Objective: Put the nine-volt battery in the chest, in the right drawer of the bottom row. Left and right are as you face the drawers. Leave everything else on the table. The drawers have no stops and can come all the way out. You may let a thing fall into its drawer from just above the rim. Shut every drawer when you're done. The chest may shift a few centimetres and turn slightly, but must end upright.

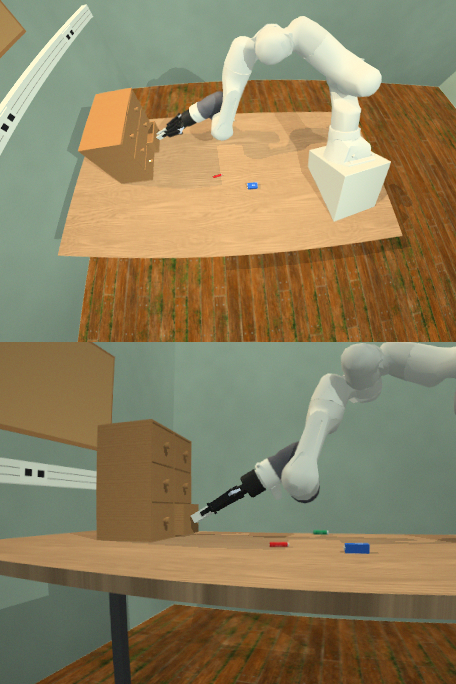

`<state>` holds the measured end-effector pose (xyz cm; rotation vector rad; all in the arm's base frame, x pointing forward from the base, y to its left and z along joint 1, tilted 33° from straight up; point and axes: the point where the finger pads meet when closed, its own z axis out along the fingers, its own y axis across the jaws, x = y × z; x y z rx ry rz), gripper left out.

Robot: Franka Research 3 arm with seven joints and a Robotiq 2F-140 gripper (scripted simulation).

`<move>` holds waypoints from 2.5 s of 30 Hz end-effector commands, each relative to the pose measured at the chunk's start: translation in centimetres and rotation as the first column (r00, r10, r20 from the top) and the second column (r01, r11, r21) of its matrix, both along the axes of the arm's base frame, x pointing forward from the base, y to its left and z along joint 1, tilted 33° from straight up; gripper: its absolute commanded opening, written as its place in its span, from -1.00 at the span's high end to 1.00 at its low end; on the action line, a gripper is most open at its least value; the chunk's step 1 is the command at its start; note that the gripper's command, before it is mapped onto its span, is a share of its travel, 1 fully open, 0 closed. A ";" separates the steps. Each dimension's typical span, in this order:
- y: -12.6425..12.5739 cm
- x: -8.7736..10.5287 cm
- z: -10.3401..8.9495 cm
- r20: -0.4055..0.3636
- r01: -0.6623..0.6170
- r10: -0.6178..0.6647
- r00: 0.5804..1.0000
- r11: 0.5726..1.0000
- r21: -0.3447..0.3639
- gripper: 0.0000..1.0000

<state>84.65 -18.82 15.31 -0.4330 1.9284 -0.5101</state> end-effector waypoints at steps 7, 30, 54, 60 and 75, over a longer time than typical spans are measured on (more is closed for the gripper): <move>-0.2 -1.5 -0.2 -0.001 -0.003 0.003 1.000 1.000 -0.008 0.66; -0.5 -3.5 -0.3 -0.001 -0.003 0.003 1.000 1.000 -0.008 0.66; -0.5 -3.8 -0.3 -0.001 -0.003 0.003 1.000 1.000 -0.008 0.66; -0.5 -3.8 -0.3 -0.001 -0.003 0.003 1.000 1.000 -0.008 0.61; -0.5 -3.9 -0.3 -0.001 -0.003 0.003 1.000 1.000 -0.008 0.44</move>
